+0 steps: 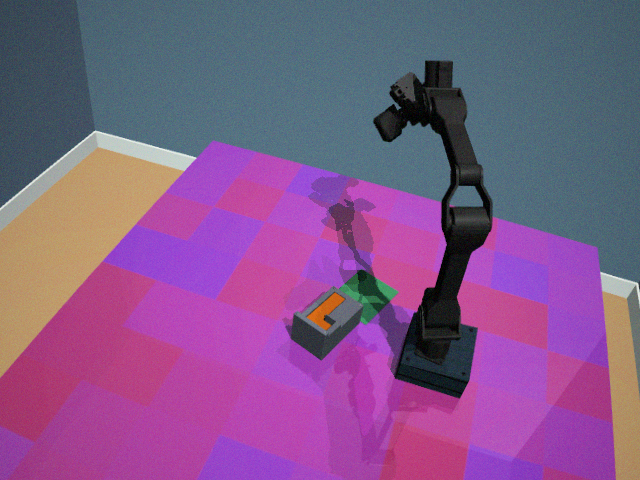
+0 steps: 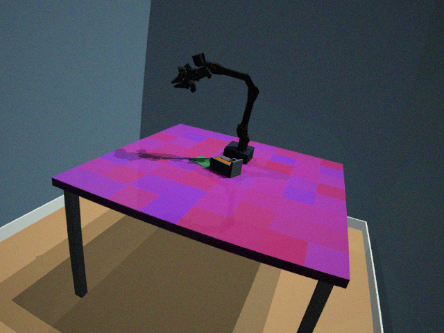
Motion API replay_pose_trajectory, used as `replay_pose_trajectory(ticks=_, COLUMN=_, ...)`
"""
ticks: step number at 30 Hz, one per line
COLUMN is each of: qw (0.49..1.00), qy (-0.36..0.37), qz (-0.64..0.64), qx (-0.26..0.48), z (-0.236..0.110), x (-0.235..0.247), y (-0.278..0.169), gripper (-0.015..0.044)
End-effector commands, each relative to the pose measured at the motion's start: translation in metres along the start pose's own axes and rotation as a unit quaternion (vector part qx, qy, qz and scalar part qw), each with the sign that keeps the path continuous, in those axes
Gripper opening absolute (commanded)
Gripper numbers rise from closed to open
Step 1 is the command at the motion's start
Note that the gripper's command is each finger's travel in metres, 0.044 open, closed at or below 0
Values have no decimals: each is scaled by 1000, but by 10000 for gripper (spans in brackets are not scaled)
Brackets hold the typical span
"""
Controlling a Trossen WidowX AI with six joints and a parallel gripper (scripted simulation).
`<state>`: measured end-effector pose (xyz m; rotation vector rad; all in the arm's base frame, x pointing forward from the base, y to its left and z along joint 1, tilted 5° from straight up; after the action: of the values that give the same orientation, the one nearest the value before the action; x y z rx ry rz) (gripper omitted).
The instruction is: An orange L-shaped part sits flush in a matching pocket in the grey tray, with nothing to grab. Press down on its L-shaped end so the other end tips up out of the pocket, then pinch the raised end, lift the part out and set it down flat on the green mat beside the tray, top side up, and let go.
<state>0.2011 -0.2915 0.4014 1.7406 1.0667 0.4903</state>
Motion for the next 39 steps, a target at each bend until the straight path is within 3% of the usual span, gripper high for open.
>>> replay_pose_trajectory(ticks=1, qw=995, qy=69, qz=49, qx=56, z=19, x=59, y=-12, gripper=180)
replay_pose_trajectory(ticks=11, qw=949, qy=187, qz=98, qx=232, z=21, x=206, y=-59, gripper=180)
replay_pose_trajectory(ticks=22, qw=878, qy=187, qz=62, qx=437, z=-42, x=328, y=-139, gripper=180)
replay_pose_trajectory(ticks=28, qw=851, qy=148, qz=5, qx=504, z=-88, x=361, y=-183, gripper=180)
replay_pose_trajectory(ticks=35, qw=850, qy=146, qz=3, qx=506, z=-88, x=362, y=-186, gripper=180)
replay_pose_trajectory(ticks=39, qw=850, qy=147, qz=3, qx=506, z=-72, x=372, y=-213, gripper=180)
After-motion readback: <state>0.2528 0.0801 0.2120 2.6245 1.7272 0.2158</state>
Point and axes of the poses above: the point midway between the two fingers, 35 mm back from their tips, its own z axis out along the fingers, its own x axis across the jaws, y = z × x, the point moved 8 cm from there along -z, back along the fingers, and after that the axes turned 13 degrees about z, right-handed, at the moved point
